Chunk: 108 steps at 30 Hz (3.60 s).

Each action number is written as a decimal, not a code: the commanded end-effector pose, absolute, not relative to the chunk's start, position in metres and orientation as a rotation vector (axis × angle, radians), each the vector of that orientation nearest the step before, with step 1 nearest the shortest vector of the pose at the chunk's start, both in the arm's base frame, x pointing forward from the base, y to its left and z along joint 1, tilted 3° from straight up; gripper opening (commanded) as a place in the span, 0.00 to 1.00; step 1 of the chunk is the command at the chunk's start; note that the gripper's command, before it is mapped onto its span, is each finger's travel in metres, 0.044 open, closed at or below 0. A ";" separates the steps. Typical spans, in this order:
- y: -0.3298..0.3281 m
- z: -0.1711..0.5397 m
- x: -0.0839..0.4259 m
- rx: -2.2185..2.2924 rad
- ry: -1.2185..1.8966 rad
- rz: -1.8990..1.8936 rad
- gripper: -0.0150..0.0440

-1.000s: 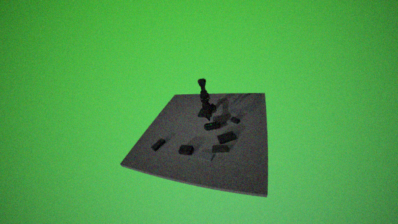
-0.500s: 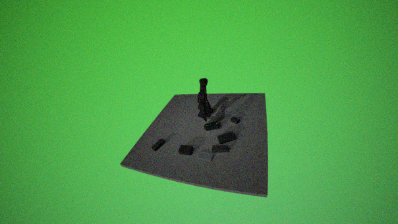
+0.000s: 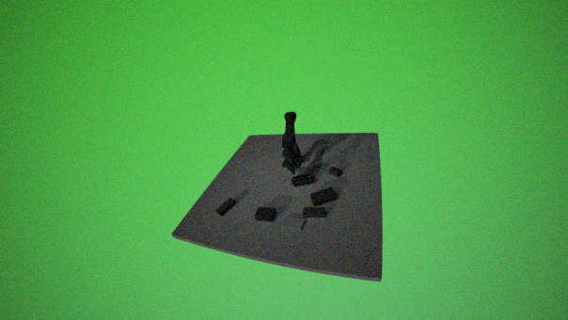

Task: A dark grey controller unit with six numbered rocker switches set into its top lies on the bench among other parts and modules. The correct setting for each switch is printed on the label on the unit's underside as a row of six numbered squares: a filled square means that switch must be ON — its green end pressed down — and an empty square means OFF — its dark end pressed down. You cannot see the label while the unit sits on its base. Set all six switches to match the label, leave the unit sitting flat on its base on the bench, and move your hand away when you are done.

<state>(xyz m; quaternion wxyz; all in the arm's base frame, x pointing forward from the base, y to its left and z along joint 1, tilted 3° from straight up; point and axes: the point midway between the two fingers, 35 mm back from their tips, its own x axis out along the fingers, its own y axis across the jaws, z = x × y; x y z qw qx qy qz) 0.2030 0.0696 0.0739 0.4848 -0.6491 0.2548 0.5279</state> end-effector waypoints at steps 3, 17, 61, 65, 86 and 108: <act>0.071 0.061 0.202 -1.573 0.627 1.300 0.25; 0.072 0.038 0.202 -1.572 0.627 1.301 0.25; 0.078 0.030 0.213 -1.571 0.626 1.300 0.25; 0.078 0.030 0.214 -1.571 0.626 1.300 0.25; 0.088 0.034 0.235 -1.572 0.625 1.299 0.25; 0.074 0.084 0.223 -1.669 0.495 1.418 0.25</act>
